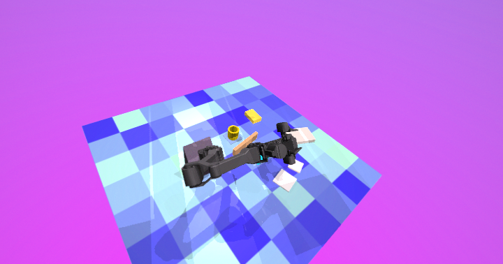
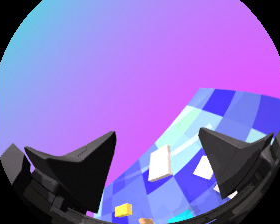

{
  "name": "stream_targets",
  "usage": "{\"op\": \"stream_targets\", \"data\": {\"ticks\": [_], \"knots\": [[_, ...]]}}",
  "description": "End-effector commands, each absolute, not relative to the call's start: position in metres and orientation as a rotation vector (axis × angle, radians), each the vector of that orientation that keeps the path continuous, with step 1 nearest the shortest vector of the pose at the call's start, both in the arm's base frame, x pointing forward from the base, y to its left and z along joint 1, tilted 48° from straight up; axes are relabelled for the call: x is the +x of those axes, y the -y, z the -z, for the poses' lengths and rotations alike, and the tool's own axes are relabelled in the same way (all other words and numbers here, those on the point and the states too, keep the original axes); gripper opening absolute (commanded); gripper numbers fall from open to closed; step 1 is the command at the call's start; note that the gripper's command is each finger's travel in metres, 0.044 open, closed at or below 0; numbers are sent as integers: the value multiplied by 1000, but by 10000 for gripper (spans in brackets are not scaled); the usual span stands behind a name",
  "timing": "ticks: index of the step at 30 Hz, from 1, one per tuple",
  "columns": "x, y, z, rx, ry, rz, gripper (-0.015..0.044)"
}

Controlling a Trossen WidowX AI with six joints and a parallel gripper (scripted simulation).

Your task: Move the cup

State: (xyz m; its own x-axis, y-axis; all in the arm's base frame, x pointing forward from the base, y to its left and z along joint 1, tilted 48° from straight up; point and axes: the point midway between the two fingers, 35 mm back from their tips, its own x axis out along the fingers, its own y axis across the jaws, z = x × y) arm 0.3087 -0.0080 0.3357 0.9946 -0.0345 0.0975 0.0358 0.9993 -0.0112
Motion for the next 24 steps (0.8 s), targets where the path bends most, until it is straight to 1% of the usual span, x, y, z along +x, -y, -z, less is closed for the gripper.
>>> {"op": "stream_targets", "data": {"ticks": [1,3,6,9,13,17,20,24], "knots": [[311,7,-333,-2,85,34,374],[325,0,-311,82,-16,26,321],[348,-20,-257,249,-246,40,242],[359,-41,-203,377,-468,98,167],[356,-68,-133,481,-733,240,167],[336,-88,-71,504,-939,439,167],[314,-98,-32,471,-1040,612,167],[282,-105,7,378,-1091,829,167]]}}
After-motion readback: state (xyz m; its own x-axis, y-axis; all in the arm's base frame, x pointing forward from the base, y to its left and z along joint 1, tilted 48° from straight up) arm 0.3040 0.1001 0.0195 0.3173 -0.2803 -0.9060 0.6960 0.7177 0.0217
